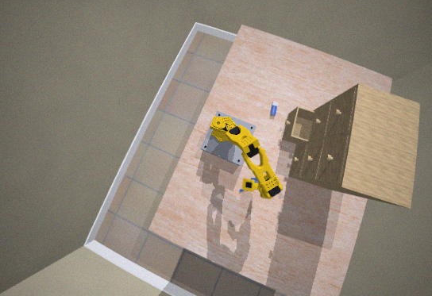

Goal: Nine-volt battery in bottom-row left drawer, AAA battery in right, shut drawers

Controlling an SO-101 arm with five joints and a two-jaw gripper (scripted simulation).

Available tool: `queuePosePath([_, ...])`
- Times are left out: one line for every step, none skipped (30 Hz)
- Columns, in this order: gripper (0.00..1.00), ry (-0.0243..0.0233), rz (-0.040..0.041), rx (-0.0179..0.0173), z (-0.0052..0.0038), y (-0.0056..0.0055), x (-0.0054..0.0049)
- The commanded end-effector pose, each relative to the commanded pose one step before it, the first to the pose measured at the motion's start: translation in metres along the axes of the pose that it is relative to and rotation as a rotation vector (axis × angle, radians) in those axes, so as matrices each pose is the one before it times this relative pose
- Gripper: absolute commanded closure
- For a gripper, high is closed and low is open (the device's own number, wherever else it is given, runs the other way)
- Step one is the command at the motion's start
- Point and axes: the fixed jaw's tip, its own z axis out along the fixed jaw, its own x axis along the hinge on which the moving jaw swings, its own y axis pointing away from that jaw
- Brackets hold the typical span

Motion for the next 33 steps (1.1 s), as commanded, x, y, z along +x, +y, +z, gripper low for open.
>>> queuePosePath([0.70,-0.01241,-0.08760,0.01931,0.008489,0.00216,-0.00030])
queuePosePath([0.70,0.00000,0.00000,0.00000,0.000000,0.00000,0.00000])
queuePosePath([0.70,-0.00395,-0.03052,0.00653,0.002851,-0.00040,0.00000])
queuePosePath([0.70,-0.00374,-0.03052,0.00663,0.002859,-0.00042,0.00000])
queuePosePath([0.70,-0.00021,-0.00171,0.00038,0.000161,-0.00002,0.00000])
queuePosePath([0.70,0.00000,0.00000,-0.00001,-0.000001,0.00000,0.00000])
queuePosePath([0.70,0.00000,0.00000,0.00001,0.000001,0.00000,0.00000])
queuePosePath([0.70,0.00000,0.00000,-0.00001,-0.000001,0.00000,0.00000])
queuePosePath([0.70,0.00000,0.00000,0.00001,0.000001,0.00000,0.00000])
queuePosePath([0.70,0.00000,0.00000,-0.00001,-0.000001,0.00000,0.00000])
queuePosePath([0.70,0.00000,0.00000,0.00001,0.000001,0.00000,0.00000])
queuePosePath([0.70,0.00000,0.00000,-0.00001,-0.000001,0.00000,0.00000])
queuePosePath([0.70,0.00000,0.00000,0.00001,0.000001,0.00000,0.00000])
queuePosePath([0.70,0.00000,0.00000,-0.00001,-0.000001,0.00000,0.00000])
queuePosePath([0.70,0.00000,0.00000,0.00001,0.000001,0.00000,0.00000])
queuePosePath([0.70,0.00000,0.00000,-0.00001,-0.000001,0.00000,0.00000])
queuePosePath([0.70,0.00000,0.00000,0.00001,0.000001,0.00000,0.00000])
queuePosePath([0.70,0.00000,0.00000,0.00000,0.000000,0.00000,0.00000])
queuePosePath([0.70,0.00000,0.00000,0.00000,0.000000,0.00000,0.00000])
queuePosePath([0.70,0.00000,0.00000,-0.00001,-0.000001,0.00000,0.00000])
queuePosePath([0.70,0.00000,0.00000,0.00001,0.000001,0.00000,0.00000])
queuePosePath([0.70,0.00000,0.00000,-0.00001,-0.000001,0.00000,0.00000])
queuePosePath([0.70,0.00000,0.00000,0.00001,0.000001,0.00000,0.00000])
queuePosePath([0.70,0.00000,0.00000,-0.00001,-0.000001,0.00000,0.00000])
queuePosePath([0.70,0.00000,0.00000,0.00001,0.000001,0.00000,0.00000])
queuePosePath([0.70,0.00000,0.00000,-0.00001,-0.000001,0.00000,0.00000])
queuePosePath([0.70,0.00000,0.00000,0.00001,0.000001,0.00000,0.00000])
queuePosePath([0.70,0.00000,0.00000,-0.00001,-0.000001,0.00000,0.00000])
queuePosePath([0.70,0.00000,0.00000,0.00001,0.000001,0.00000,0.00000])
queuePosePath([0.70,0.00000,0.00000,-0.00001,-0.000001,0.00000,0.00000])
queuePosePath([0.70,0.00000,0.00000,0.00001,0.000001,0.00000,0.00000])
queuePosePath([0.70,0.00000,0.00000,-0.00001,-0.000001,0.00000,0.00000])
queuePosePath([0.70,0.00000,0.00000,0.00001,0.000001,0.00000,0.00000])
